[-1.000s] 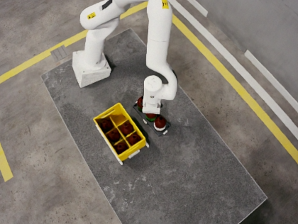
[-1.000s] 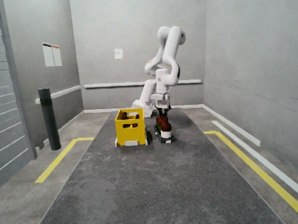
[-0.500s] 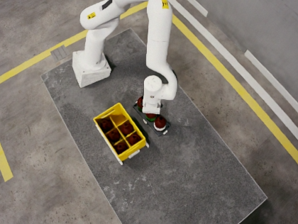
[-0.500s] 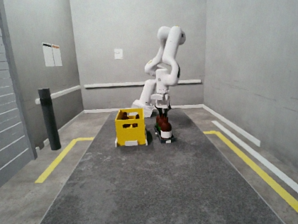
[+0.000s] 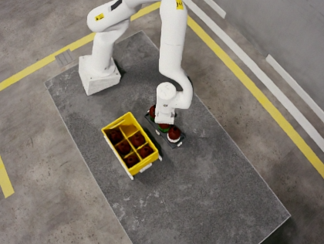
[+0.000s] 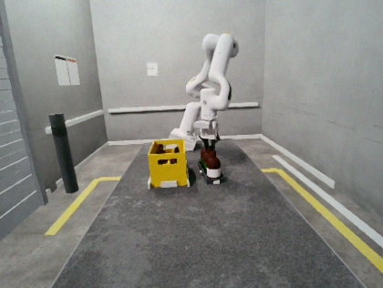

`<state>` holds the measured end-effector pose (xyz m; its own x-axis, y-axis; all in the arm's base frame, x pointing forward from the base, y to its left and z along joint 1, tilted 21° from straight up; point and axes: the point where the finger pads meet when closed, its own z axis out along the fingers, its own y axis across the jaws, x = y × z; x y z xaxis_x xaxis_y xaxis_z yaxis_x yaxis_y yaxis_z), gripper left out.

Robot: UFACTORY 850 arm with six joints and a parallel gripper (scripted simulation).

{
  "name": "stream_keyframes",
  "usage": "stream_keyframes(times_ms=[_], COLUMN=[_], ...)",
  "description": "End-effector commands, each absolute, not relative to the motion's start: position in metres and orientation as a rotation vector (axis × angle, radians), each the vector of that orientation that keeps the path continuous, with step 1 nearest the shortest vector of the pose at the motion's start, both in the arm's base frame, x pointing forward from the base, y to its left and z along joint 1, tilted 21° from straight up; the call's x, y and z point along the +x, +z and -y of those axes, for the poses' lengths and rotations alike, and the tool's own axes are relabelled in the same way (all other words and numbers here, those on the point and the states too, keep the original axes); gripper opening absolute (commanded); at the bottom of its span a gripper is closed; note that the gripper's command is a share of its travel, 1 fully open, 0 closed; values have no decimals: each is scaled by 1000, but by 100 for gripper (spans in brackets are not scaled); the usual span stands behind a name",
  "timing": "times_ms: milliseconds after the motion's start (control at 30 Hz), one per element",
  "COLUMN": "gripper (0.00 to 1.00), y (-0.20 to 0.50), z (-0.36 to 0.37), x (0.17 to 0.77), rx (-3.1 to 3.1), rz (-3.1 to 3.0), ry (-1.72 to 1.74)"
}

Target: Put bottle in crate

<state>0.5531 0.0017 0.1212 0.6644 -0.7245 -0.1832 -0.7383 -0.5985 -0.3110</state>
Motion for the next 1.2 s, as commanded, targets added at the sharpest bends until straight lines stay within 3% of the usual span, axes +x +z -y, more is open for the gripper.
stream_keyframes(times_ms=[0, 1167], gripper=[0, 0], y=[122, 137], z=[-1, 4], x=[554, 552], rx=[-2522, -2522], rz=[-1154, -1154], ry=[51, 51])
